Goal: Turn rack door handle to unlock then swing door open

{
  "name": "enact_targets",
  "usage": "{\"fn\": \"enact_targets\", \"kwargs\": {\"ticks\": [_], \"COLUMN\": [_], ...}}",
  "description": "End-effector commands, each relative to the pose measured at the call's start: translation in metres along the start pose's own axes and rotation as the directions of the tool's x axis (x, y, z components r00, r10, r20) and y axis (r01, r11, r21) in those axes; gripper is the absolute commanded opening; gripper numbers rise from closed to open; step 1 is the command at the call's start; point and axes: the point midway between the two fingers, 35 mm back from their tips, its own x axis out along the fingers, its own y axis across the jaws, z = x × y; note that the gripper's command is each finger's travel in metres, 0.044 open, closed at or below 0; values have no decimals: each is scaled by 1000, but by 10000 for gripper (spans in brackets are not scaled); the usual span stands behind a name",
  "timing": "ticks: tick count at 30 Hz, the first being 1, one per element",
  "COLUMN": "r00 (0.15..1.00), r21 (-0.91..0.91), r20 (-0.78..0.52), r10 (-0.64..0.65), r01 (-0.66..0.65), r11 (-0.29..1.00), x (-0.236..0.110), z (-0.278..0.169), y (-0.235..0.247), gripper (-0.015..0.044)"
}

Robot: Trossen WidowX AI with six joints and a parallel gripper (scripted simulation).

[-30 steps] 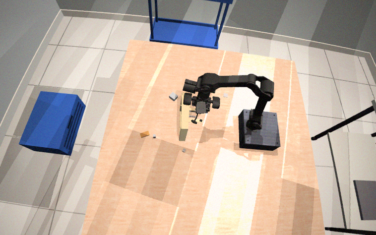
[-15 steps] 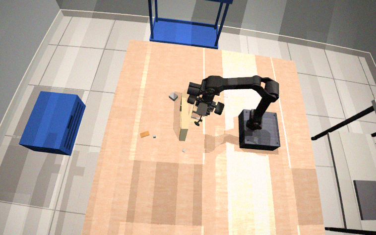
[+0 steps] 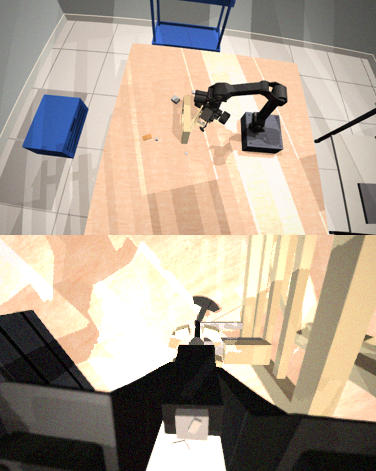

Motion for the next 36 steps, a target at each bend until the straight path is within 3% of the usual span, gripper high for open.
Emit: {"fn": "enact_targets", "kwargs": {"ticks": [1,36], "r00": [1000,1000], "r21": [79,547], "r20": [7,10], "r10": [-13,-8], "r01": [12,1], "r11": [997,837], "x": [0,1], "z": [2,37], "y": [4,61], "gripper": [19,19]}}
